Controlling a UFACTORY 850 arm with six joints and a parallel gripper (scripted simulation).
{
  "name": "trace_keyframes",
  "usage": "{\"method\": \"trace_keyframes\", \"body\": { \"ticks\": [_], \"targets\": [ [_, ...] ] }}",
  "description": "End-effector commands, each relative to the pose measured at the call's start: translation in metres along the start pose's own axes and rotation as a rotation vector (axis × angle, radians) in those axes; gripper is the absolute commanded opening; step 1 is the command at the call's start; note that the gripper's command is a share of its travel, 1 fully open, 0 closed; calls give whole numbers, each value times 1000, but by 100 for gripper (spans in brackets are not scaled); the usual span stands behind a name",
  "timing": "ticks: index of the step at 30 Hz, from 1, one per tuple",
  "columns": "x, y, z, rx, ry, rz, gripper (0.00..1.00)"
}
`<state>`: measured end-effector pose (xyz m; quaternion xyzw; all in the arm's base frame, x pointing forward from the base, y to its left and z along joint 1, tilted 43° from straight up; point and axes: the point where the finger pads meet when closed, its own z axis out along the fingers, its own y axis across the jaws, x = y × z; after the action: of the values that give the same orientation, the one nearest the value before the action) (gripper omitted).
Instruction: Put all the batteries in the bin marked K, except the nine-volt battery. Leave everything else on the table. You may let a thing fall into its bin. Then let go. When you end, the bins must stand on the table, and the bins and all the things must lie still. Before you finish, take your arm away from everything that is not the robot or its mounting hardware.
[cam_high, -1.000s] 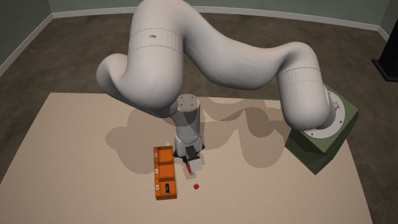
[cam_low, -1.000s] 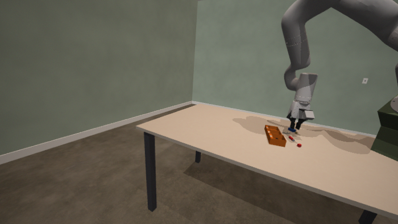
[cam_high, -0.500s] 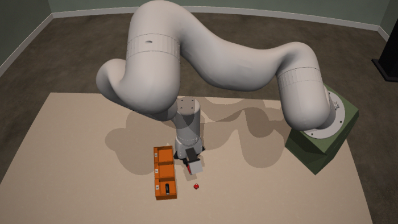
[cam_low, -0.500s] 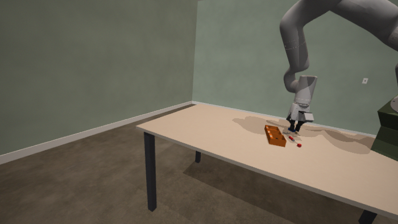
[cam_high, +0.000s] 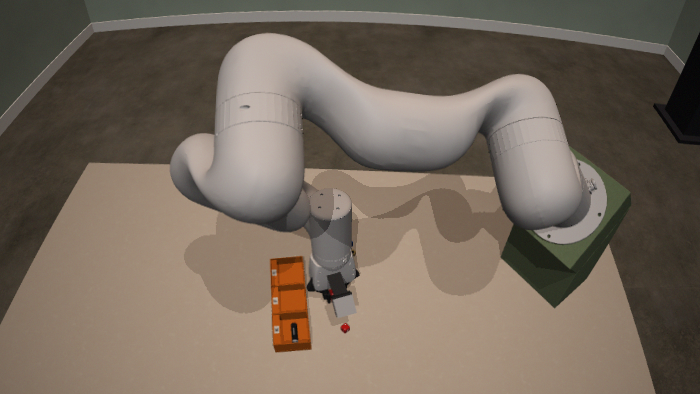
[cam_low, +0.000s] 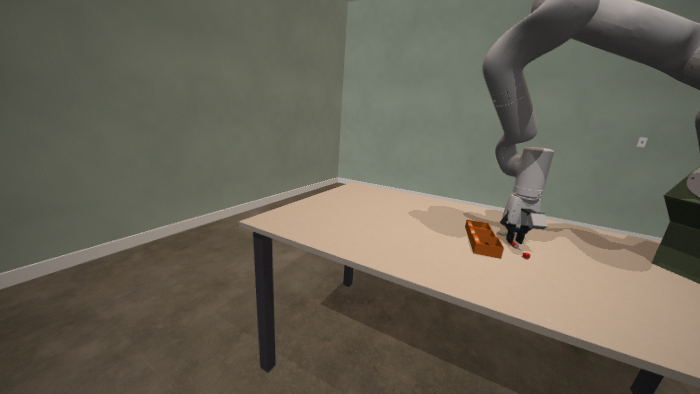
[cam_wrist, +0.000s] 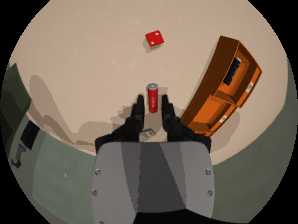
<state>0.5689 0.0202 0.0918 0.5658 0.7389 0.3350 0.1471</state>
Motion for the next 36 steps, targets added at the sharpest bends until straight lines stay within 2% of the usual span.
{"method": "trace_keyframes", "body": {
  "ticks": [1, 10, 23, 24, 36],
  "targets": [
    [-1, 1, 1, -2, -1, 0, 28],
    [0, 1, 13, -2, -1, 0, 28],
    [0, 1, 13, -2, -1, 0, 28],
    [0, 1, 13, -2, -1, 0, 0],
    [0, 1, 13, -2, -1, 0, 0]
  ]
}}
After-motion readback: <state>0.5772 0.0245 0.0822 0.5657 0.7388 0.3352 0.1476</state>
